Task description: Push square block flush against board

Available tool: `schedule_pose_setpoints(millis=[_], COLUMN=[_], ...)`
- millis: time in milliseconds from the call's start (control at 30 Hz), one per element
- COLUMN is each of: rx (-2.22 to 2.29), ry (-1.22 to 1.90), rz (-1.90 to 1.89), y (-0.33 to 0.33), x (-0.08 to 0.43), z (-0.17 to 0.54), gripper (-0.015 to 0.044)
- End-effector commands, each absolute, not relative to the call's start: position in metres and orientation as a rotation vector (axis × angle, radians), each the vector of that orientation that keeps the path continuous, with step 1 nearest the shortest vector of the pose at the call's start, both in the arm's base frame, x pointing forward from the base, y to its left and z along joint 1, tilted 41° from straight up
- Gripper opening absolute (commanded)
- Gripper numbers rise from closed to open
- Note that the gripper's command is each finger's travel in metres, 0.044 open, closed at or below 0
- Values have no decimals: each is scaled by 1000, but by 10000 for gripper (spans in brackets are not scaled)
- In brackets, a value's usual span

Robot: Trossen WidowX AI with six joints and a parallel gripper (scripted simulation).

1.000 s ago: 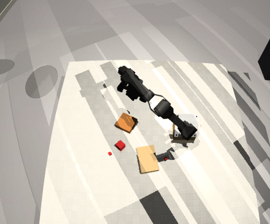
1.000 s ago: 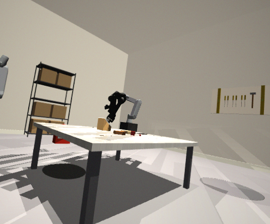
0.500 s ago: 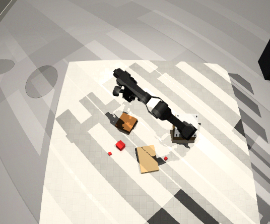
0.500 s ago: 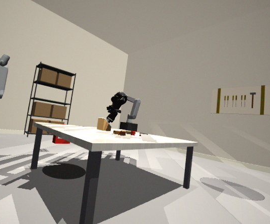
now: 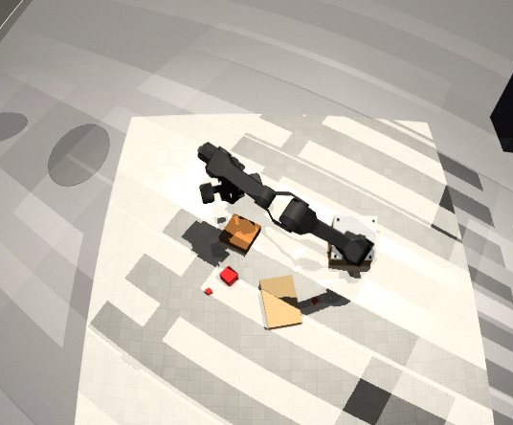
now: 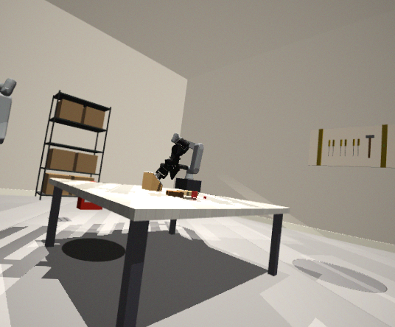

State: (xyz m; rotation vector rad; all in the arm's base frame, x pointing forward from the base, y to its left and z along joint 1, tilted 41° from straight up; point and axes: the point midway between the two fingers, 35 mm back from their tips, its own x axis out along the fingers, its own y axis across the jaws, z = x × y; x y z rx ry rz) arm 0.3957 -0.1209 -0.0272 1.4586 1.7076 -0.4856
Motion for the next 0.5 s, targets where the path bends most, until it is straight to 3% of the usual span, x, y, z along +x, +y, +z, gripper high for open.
schedule_pose_setpoints(millis=[0, 467], rx=[1352, 1004], ry=[1711, 1658], rz=[-343, 81], y=[-107, -65], x=[409, 443], z=[-28, -25], gripper=[0, 0])
